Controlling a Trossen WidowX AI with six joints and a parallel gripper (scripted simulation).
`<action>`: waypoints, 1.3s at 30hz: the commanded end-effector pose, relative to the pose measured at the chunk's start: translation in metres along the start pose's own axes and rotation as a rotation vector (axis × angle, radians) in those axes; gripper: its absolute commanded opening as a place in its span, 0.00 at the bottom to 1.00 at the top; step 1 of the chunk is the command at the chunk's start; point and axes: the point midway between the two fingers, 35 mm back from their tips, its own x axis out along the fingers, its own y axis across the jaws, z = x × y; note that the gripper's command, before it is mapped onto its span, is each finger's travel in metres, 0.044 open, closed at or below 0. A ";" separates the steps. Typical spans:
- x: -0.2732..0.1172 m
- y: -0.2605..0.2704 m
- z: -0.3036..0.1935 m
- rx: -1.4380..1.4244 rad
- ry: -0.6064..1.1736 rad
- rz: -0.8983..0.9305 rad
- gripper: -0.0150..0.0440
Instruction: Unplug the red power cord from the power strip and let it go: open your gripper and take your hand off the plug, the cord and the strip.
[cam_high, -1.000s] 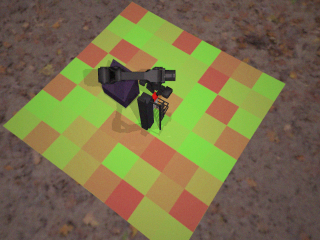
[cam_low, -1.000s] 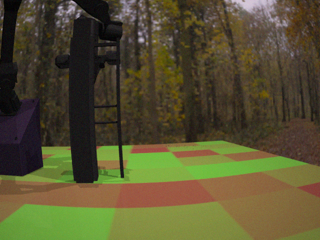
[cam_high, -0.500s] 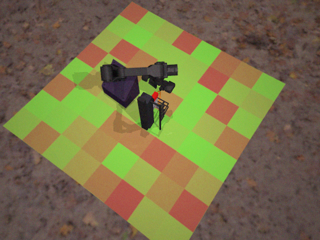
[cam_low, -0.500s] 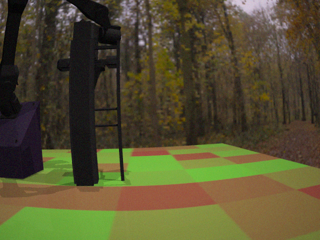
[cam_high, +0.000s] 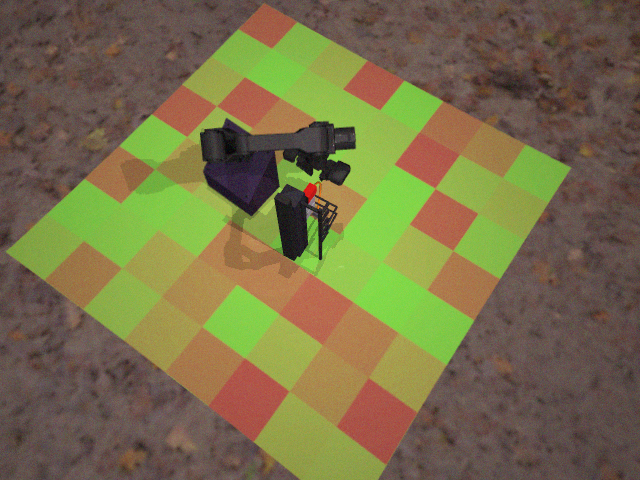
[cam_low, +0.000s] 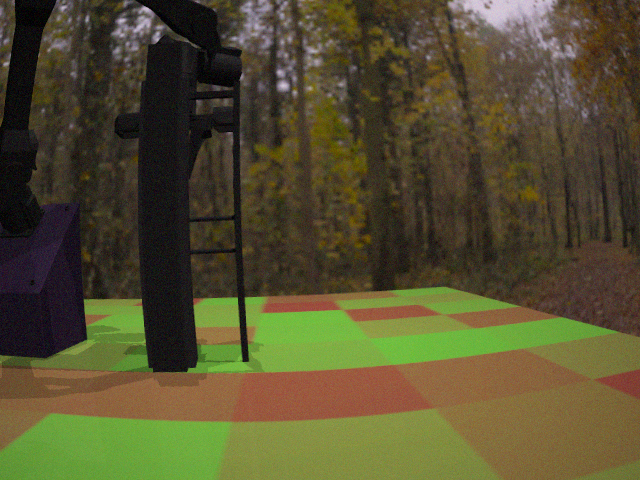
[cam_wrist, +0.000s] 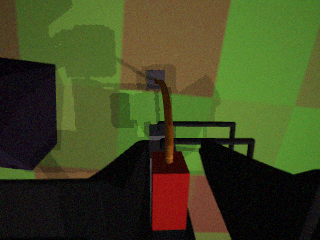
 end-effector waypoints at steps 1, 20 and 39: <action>-0.001 0.000 -0.003 0.006 0.000 0.002 0.53; -0.001 0.001 -0.034 0.006 0.002 0.002 0.53; 0.011 0.001 -0.038 0.006 0.003 0.002 0.53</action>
